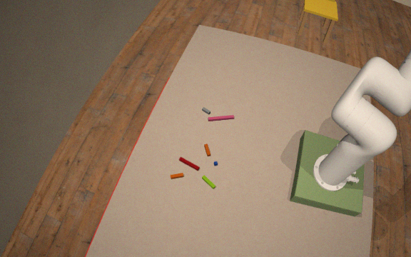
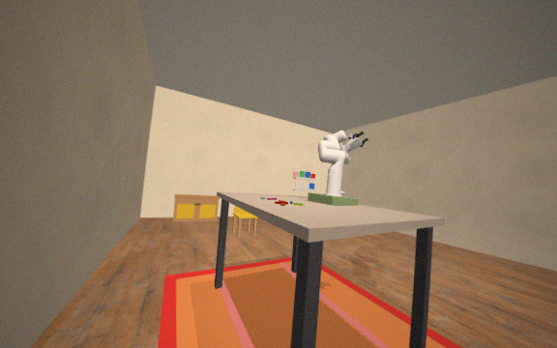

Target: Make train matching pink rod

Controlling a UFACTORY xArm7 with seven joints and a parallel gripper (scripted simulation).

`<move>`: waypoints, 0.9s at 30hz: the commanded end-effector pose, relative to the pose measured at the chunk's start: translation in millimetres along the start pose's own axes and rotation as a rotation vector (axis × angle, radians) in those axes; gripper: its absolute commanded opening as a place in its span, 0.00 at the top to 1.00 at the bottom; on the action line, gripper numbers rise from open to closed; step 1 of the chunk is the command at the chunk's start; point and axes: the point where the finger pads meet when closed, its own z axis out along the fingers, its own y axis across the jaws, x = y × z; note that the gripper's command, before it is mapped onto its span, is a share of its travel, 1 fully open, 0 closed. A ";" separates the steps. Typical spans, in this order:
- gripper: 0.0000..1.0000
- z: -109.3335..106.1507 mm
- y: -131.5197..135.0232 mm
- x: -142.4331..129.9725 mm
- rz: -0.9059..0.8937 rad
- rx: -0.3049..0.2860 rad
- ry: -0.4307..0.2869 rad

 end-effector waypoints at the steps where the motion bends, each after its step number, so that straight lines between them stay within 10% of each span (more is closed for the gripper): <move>1: 0.00 1.2 1.3 0.6 0.003 -0.002 -0.001; 20: 0.00 0.6 0.5 1.2 0.001 0.002 0.001; 27: 0.00 -19.4 -22.8 20.8 -0.063 0.111 0.078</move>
